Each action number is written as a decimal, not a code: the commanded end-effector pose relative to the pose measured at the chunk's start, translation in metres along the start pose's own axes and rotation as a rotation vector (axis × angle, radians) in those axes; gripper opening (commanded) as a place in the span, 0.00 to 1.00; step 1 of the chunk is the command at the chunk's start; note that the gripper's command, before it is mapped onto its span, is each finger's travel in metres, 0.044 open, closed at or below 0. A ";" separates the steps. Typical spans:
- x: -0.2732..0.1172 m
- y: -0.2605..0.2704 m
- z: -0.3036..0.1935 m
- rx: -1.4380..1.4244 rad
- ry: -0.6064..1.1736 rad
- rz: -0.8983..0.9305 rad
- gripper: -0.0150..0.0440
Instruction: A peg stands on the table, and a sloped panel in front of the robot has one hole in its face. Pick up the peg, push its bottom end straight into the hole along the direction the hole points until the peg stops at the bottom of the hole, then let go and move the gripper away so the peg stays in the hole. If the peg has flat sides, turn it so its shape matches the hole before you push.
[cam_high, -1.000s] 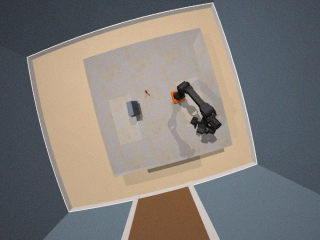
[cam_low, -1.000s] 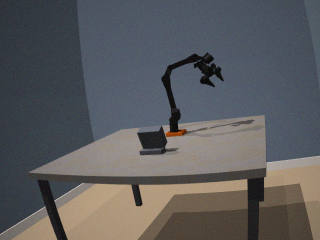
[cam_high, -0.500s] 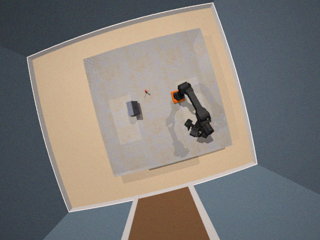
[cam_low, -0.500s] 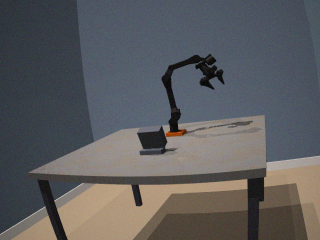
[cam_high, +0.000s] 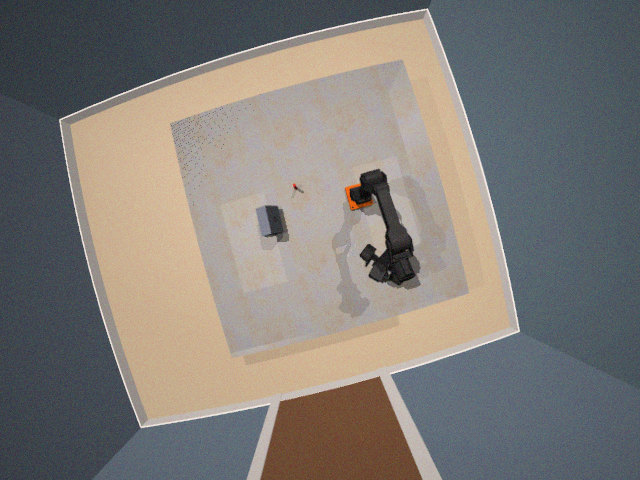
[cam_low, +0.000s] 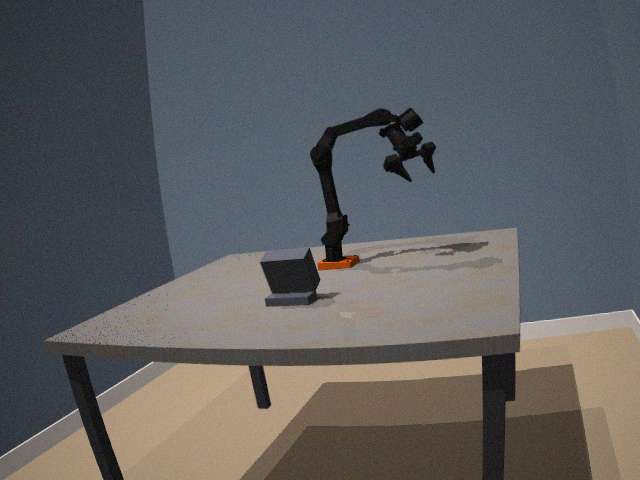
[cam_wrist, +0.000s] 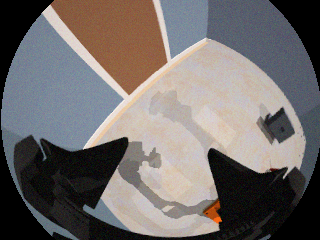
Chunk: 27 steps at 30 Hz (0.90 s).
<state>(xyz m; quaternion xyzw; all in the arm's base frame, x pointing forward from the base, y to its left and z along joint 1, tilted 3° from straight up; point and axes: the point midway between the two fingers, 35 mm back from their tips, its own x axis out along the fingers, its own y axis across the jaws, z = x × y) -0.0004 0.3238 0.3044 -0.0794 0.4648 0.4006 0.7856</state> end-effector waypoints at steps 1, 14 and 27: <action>0.008 -0.009 0.006 -0.003 0.007 -0.022 1.00; 0.031 -0.046 0.027 0.011 0.025 -0.113 1.00; 0.050 -0.091 0.044 0.042 0.056 -0.204 1.00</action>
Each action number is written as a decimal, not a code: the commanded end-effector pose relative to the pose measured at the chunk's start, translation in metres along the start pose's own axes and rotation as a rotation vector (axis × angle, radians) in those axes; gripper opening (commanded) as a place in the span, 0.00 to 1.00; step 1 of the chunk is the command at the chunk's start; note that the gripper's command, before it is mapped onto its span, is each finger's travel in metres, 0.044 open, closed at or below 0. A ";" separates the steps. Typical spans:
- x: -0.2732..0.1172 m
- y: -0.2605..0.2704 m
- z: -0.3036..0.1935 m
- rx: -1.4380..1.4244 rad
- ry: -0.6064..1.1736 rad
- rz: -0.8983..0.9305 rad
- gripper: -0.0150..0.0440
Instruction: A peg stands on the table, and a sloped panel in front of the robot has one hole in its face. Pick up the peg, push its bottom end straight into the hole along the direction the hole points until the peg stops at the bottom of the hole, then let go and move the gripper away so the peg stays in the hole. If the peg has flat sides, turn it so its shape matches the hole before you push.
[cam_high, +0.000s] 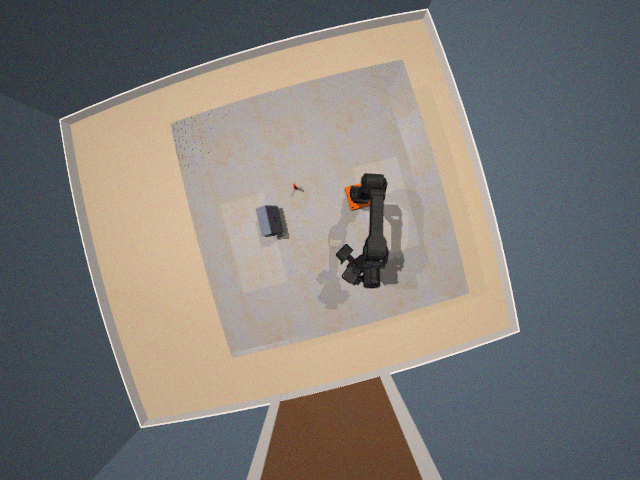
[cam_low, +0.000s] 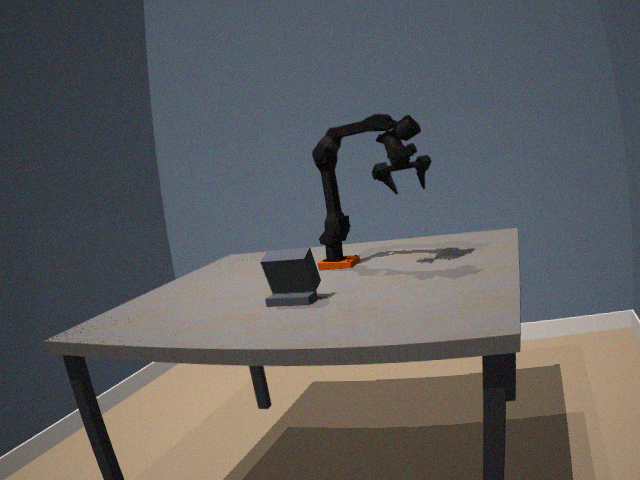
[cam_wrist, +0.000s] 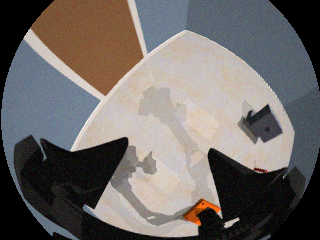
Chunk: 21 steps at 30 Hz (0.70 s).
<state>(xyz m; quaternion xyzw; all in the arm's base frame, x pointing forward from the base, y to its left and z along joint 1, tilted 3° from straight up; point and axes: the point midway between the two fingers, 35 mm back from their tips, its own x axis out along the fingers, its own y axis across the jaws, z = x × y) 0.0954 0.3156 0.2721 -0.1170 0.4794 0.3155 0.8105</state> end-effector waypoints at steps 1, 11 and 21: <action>0.009 -0.012 0.005 0.008 0.015 -0.023 1.00; 0.026 -0.046 0.016 0.034 0.045 -0.085 1.00; 0.040 -0.082 0.025 0.063 0.079 -0.140 1.00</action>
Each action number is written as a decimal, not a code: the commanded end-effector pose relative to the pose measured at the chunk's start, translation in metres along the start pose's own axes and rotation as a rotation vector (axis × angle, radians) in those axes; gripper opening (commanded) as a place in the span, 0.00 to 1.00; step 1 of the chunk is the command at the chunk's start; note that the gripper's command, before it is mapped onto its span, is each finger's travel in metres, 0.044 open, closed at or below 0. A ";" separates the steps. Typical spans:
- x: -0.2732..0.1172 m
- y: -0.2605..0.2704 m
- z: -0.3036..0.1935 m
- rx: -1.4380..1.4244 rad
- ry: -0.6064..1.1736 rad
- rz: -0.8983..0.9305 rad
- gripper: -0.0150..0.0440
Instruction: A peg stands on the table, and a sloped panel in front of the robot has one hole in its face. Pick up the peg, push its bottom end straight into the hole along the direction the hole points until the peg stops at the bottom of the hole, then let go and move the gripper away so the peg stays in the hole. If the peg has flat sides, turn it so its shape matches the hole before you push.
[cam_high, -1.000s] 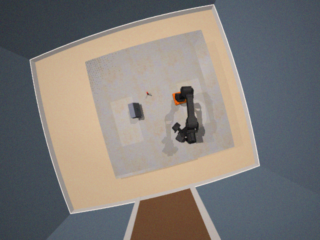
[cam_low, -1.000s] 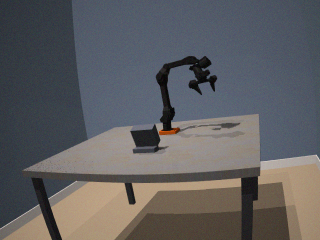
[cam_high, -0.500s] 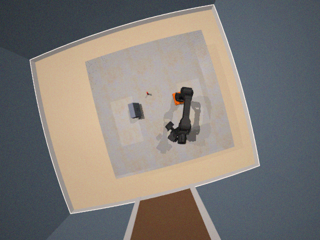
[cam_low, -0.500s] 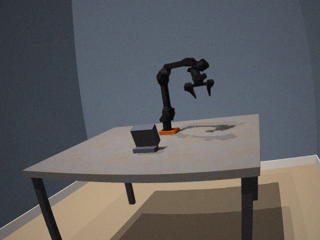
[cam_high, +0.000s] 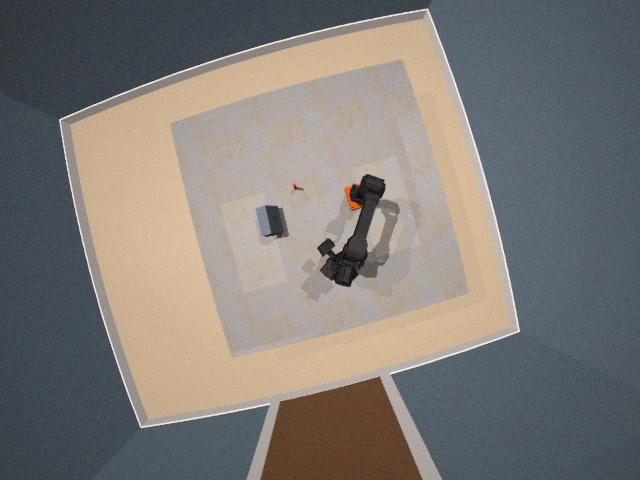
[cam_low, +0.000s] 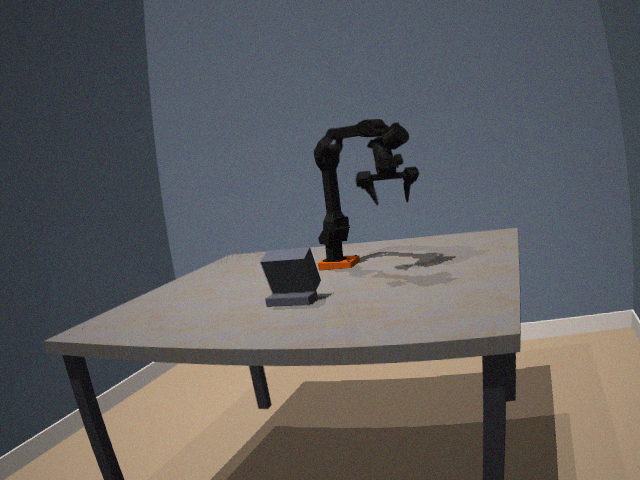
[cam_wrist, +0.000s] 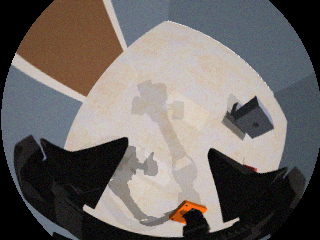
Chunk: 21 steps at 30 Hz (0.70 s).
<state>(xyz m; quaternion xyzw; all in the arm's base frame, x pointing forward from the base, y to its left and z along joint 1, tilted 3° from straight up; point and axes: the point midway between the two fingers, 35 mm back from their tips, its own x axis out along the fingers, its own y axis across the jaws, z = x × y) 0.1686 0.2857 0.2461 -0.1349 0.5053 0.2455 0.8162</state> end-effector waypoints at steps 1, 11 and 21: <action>0.008 -0.013 0.003 0.010 0.018 -0.017 1.00; 0.024 -0.048 0.010 0.049 0.058 -0.064 1.00; 0.038 -0.086 0.013 0.094 0.099 -0.104 1.00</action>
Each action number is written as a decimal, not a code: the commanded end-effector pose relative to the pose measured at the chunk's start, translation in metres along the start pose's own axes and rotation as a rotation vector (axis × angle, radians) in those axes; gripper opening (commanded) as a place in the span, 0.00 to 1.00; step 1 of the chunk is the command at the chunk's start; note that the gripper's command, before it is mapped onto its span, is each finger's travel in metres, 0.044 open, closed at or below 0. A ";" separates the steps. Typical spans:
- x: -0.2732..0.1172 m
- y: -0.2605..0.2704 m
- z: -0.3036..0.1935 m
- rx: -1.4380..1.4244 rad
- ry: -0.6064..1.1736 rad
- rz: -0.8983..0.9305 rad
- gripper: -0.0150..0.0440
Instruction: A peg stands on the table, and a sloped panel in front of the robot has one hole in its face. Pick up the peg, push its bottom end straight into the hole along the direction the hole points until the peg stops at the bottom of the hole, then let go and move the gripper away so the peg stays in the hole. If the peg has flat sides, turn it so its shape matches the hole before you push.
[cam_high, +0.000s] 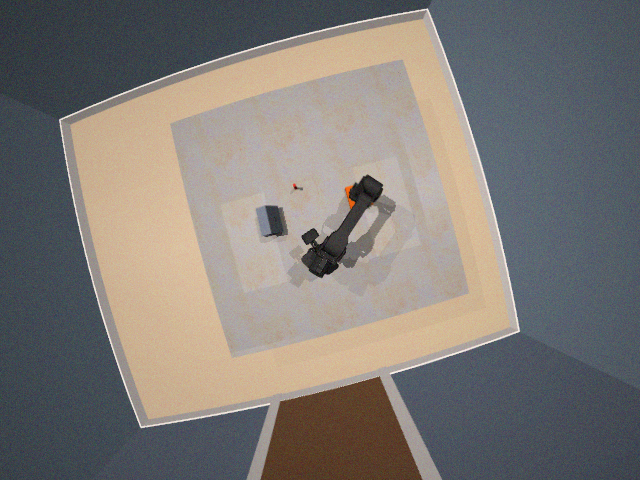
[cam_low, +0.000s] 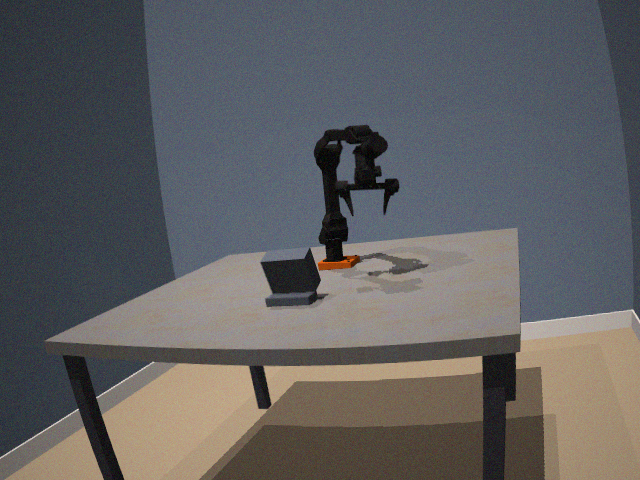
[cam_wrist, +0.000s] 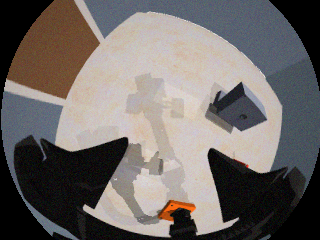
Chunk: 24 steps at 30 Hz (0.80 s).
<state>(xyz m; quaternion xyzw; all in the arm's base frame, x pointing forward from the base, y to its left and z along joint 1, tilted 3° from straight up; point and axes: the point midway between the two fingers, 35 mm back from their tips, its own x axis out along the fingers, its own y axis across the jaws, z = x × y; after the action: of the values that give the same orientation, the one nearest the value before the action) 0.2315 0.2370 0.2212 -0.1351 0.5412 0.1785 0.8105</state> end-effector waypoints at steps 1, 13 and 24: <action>0.008 -0.013 0.002 0.013 0.021 -0.011 1.00; 0.025 -0.055 0.006 0.050 0.063 -0.044 1.00; 0.040 -0.095 0.003 0.094 0.112 -0.067 1.00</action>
<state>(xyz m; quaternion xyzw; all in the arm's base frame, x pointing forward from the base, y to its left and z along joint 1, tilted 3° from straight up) 0.2848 0.1674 0.1928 -0.1277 0.5813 0.1228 0.7942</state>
